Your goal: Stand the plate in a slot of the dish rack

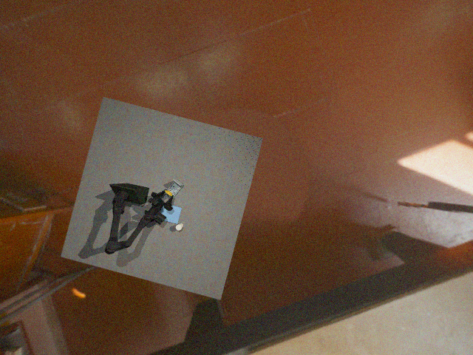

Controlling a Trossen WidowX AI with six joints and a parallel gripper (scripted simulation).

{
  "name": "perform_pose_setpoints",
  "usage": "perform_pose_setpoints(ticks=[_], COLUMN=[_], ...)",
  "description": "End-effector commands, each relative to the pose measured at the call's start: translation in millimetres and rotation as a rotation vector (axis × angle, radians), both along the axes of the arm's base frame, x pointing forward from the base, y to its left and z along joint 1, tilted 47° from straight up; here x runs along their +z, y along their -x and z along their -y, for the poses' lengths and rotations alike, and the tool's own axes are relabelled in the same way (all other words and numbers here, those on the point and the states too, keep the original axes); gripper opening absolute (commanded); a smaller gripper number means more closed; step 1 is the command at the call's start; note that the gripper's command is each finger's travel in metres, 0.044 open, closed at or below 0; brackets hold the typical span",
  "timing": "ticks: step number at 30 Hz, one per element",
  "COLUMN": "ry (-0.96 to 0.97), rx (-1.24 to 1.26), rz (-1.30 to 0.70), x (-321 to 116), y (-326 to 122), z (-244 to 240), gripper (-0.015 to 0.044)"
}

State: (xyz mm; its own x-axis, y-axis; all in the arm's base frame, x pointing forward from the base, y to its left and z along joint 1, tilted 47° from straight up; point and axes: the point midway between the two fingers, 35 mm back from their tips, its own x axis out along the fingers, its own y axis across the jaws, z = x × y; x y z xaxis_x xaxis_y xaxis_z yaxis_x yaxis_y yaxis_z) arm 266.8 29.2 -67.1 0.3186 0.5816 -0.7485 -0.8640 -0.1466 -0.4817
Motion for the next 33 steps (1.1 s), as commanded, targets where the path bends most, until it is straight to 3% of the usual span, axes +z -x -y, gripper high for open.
perform_pose_setpoints(ticks=[1,19,33], ry=[0.000,0.005,0.006], rx=[-0.002,-0.006,-0.003], rz=[-0.004,-0.013,-0.010], x=[-7.2,-16.3,-16.2], y=[-1.2,-0.6,-1.0], z=[3.9,12.3,12.5], gripper=[0.0000,0.0000,0.0368])
